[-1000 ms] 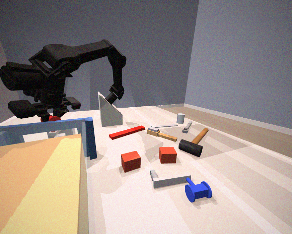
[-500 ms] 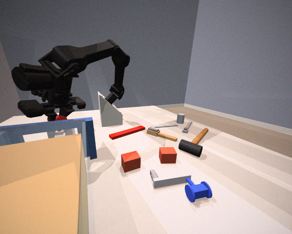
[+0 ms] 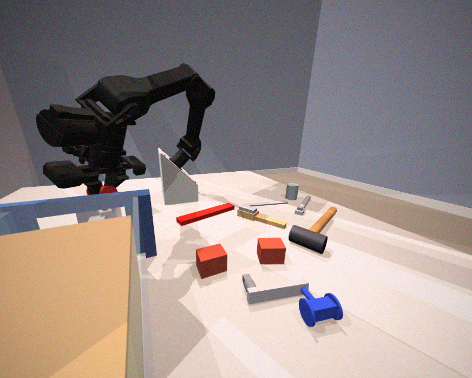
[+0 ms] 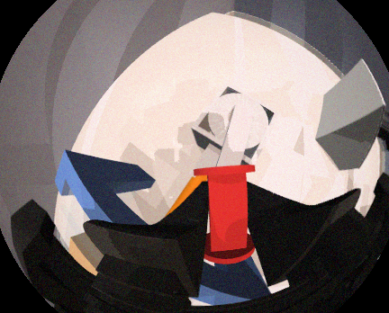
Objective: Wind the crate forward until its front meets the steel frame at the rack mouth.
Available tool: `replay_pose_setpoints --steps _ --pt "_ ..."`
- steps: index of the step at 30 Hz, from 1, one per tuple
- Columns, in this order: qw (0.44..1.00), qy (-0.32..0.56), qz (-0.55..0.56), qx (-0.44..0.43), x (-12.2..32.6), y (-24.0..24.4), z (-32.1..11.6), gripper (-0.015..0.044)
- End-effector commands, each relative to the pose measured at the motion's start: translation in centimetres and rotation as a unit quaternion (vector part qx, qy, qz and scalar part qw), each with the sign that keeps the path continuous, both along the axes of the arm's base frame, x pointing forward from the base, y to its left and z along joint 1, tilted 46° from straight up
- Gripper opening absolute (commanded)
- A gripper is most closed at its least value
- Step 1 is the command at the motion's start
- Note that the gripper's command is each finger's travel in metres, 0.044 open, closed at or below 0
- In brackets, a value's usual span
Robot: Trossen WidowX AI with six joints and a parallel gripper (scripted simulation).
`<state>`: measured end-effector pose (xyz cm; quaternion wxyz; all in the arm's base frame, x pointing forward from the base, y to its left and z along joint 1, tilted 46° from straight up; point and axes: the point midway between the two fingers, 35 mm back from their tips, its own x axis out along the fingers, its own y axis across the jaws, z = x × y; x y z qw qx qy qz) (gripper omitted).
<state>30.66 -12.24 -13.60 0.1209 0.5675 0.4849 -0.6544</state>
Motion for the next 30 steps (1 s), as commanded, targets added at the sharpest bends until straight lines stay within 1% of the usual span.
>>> replay_pose_setpoints --steps 1,30 --pt "1.0 0.009 -0.001 0.015 -0.6 1.2 0.7 0.0" --pt "1.0 0.01 -0.001 0.016 -2.9 2.9 2.4 0.0"
